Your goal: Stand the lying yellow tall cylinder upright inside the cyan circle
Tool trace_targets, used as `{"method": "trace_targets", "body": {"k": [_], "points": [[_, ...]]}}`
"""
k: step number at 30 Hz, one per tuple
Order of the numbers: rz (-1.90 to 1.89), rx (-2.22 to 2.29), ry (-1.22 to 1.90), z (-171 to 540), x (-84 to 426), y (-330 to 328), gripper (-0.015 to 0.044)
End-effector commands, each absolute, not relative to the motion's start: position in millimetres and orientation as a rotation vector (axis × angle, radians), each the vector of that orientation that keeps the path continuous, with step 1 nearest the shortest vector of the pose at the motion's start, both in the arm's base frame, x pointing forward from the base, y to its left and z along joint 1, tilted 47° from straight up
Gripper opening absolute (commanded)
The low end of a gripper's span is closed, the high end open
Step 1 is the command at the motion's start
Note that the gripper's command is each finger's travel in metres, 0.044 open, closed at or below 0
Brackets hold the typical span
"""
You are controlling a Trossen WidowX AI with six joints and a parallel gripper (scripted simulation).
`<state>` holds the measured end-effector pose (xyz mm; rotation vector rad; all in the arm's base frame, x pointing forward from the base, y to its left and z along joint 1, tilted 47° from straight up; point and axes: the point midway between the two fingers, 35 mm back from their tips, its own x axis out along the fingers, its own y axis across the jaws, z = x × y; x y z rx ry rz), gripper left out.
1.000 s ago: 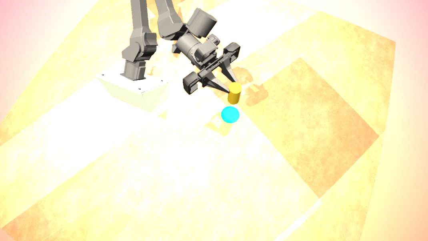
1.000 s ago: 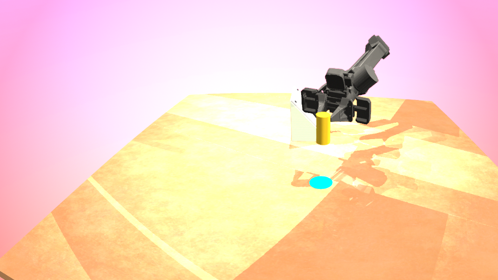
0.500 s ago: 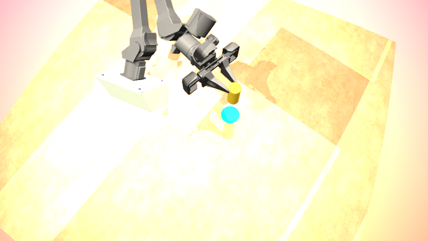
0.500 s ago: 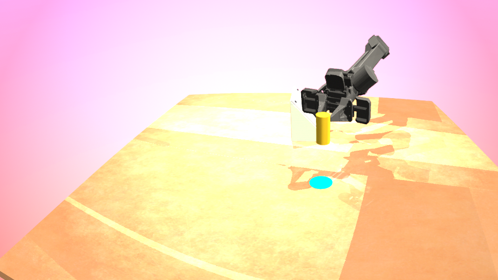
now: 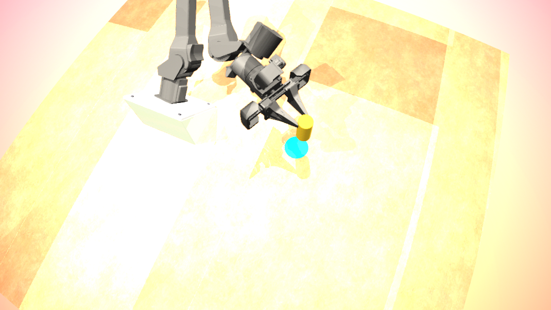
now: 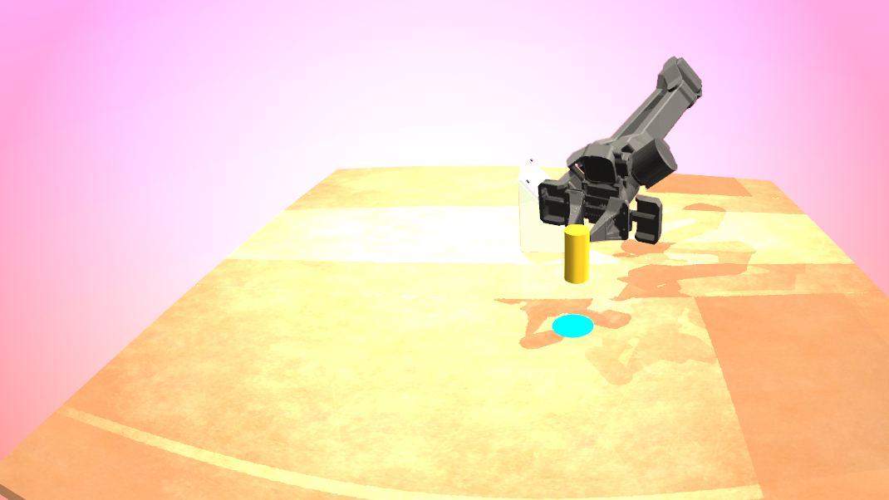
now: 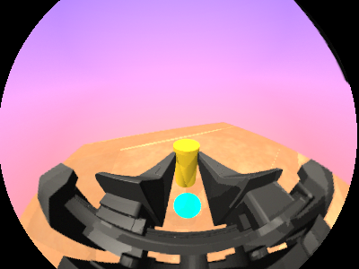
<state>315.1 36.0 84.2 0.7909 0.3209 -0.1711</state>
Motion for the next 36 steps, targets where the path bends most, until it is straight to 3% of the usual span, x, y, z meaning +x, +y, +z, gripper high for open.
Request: {"method": "trace_targets", "body": {"k": [1, 36], "points": [[-0.178, 0.791, 0.33, 72.7, 311.3, 43.1, 0.0105], [-0.17, 0.792, 0.325, 28.7, 289.4, 89.5, 0.0105]]}}
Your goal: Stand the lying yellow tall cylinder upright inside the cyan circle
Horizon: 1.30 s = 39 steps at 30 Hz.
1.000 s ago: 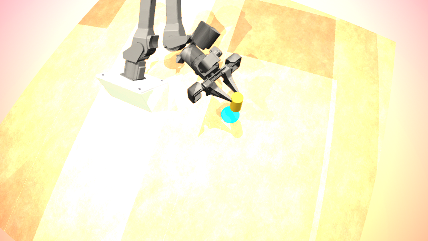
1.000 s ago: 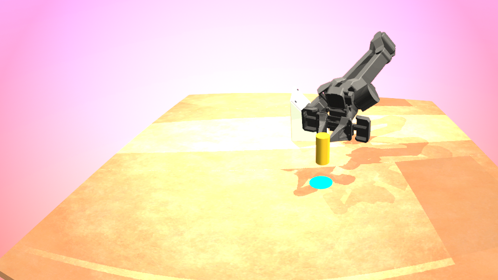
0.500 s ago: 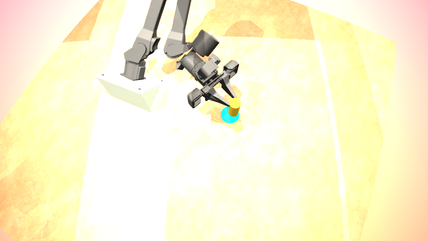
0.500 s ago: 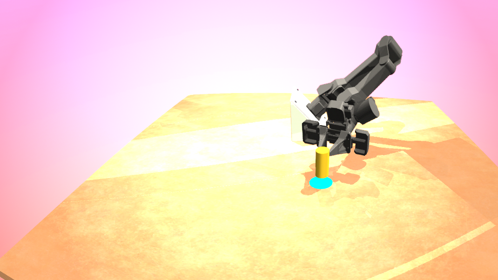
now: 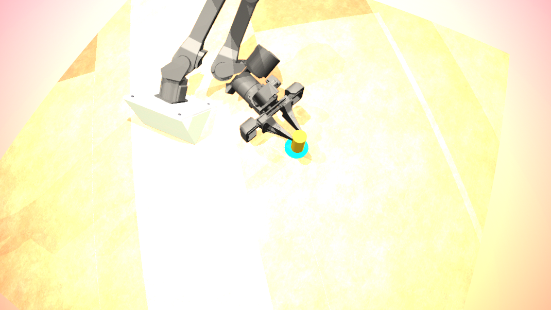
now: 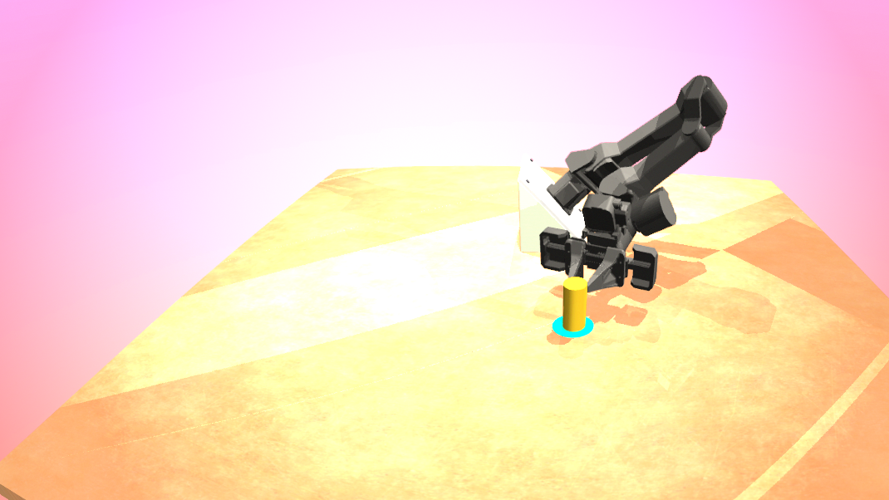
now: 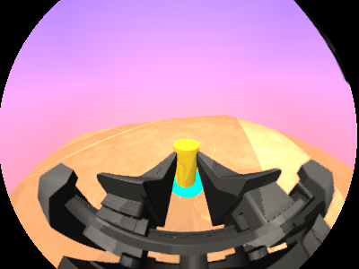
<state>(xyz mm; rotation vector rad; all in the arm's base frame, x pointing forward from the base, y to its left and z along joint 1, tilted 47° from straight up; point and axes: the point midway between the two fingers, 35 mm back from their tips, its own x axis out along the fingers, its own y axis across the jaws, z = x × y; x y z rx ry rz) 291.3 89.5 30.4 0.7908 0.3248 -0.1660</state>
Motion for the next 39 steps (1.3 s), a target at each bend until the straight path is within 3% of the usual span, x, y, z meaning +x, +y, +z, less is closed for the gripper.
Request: {"method": "trace_targets", "body": {"k": [1, 6, 17, 39], "points": [[-0.17, 0.792, 0.325, 28.7, 289.4, 89.5, 0.0105], [-0.17, 0.792, 0.325, 28.7, 289.4, 89.5, 0.0105], [-0.17, 0.792, 0.325, 28.7, 289.4, 89.5, 0.0394], [-0.176, 0.791, 0.329, 71.6, 308.1, 45.4, 0.04]]}}
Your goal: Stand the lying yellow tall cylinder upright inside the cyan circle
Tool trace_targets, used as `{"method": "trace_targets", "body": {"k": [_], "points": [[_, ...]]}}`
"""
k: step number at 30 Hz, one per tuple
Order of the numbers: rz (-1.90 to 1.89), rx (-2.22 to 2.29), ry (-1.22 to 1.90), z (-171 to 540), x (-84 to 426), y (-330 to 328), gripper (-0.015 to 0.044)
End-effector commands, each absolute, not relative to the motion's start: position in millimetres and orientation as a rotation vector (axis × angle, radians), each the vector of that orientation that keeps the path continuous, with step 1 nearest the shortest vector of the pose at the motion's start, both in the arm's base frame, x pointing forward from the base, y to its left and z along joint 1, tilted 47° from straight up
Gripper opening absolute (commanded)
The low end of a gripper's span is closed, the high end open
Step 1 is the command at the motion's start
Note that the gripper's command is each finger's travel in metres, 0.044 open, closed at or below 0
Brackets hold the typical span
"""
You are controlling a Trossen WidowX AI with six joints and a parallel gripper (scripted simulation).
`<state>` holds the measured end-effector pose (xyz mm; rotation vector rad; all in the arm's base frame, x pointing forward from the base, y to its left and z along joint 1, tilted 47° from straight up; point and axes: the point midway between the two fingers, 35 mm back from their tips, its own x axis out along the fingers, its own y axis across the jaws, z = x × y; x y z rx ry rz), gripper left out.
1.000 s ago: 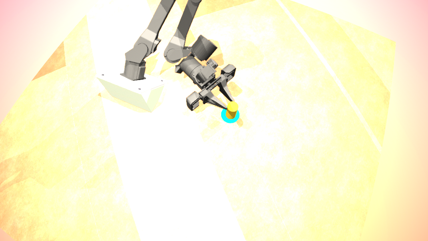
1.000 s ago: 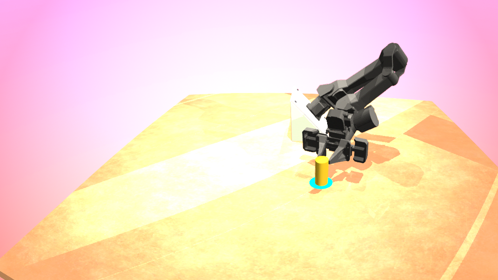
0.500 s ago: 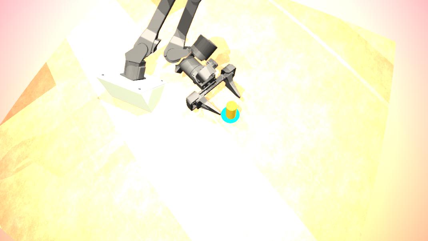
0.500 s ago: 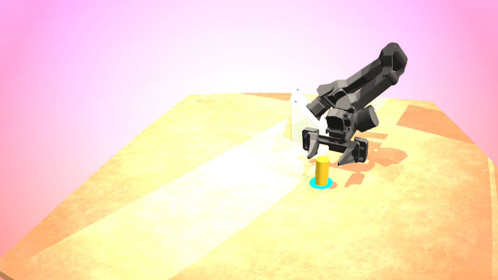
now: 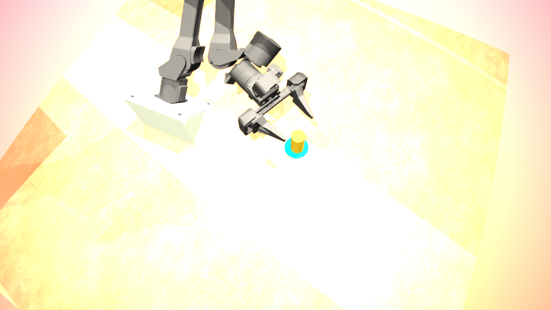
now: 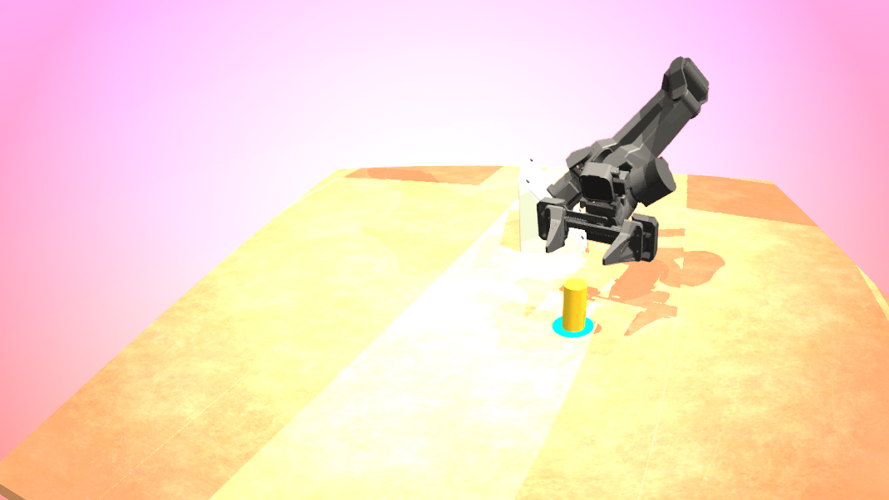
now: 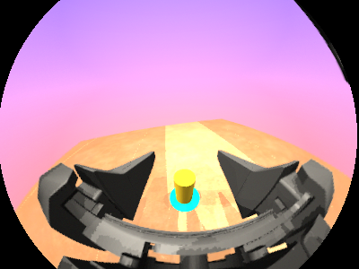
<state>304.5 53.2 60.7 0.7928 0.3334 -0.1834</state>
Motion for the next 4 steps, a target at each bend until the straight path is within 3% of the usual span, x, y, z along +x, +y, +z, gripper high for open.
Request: {"method": "trace_targets", "body": {"k": [1, 4], "points": [[-0.176, 0.791, 0.328, 74.3, 308.3, 42.4, 0.04], [-0.176, 0.79, 0.326, 82.7, 308.2, 33.4, 0.04]]}}
